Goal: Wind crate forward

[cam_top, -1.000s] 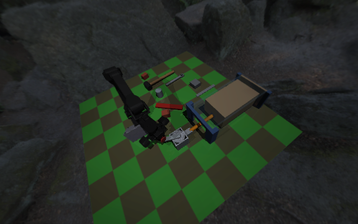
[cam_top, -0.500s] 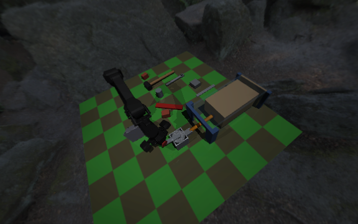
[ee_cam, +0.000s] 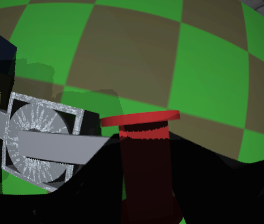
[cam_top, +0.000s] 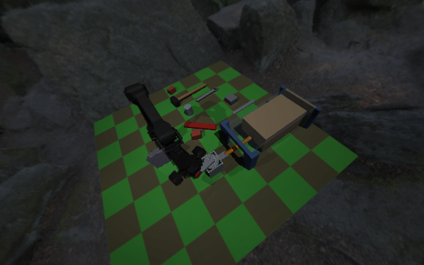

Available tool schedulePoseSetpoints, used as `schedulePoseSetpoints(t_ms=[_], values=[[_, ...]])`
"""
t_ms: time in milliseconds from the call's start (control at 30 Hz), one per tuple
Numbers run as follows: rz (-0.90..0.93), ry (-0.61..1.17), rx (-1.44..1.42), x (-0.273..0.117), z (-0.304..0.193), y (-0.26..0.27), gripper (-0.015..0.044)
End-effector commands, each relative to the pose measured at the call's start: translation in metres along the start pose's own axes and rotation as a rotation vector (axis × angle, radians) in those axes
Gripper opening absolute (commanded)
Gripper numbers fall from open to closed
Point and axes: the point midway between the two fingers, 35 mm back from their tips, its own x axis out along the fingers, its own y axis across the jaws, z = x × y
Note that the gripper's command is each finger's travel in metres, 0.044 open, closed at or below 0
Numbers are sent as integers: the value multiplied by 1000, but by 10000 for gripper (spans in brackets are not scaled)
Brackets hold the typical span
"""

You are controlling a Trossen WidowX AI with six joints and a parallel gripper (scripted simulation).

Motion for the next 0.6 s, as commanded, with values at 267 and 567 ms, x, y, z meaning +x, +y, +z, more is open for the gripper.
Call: schedulePoseSetpoints(t_ms=[267, 567], values=[[0, -20, -8, 14, 29, 3, 0], [0, -21, -9, 19, 41, 7, 0]])
